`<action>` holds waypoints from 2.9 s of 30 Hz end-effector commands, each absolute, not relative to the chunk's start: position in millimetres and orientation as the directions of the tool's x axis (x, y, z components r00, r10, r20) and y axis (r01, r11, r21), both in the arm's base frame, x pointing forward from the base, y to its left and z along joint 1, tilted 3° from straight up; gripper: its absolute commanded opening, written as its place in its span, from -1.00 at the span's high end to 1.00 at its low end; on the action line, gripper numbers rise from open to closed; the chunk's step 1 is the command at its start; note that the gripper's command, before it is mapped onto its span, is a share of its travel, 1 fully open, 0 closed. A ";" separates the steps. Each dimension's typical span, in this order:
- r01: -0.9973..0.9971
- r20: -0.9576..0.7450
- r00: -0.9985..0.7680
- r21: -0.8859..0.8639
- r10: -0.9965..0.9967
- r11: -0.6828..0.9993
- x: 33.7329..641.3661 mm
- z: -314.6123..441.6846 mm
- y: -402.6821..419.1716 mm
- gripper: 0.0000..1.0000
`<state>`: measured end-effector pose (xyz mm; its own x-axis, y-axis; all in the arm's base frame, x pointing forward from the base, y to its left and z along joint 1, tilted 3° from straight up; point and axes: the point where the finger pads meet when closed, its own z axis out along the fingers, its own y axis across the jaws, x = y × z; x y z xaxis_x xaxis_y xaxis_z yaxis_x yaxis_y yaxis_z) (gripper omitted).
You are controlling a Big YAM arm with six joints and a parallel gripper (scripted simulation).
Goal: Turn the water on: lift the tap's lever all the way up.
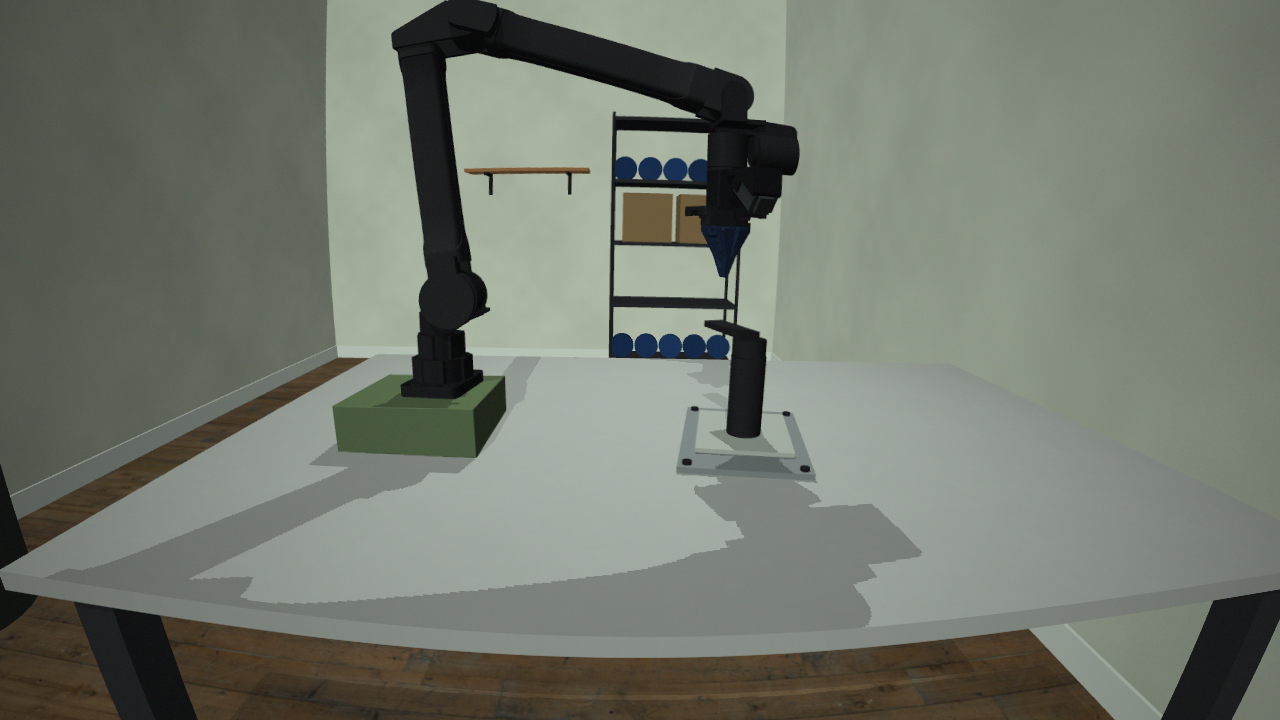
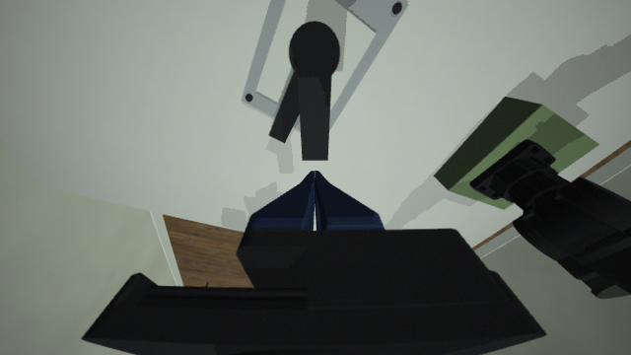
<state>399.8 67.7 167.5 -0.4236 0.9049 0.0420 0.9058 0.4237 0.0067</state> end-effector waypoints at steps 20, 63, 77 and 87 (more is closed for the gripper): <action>0.899 0.049 -0.436 -0.009 0.898 0.437 399.5 160.5 69.6 1.00; 0.899 0.048 -0.436 -0.008 0.899 0.437 400.0 161.0 69.5 -0.29; 0.900 0.048 -0.435 -0.006 0.899 0.436 399.9 155.8 69.9 -0.29; 0.900 0.048 -0.435 -0.005 0.899 0.435 399.7 144.2 71.6 -0.29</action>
<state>396.9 67.3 155.3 -0.4237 0.9048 0.0430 0.9057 0.4239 0.0034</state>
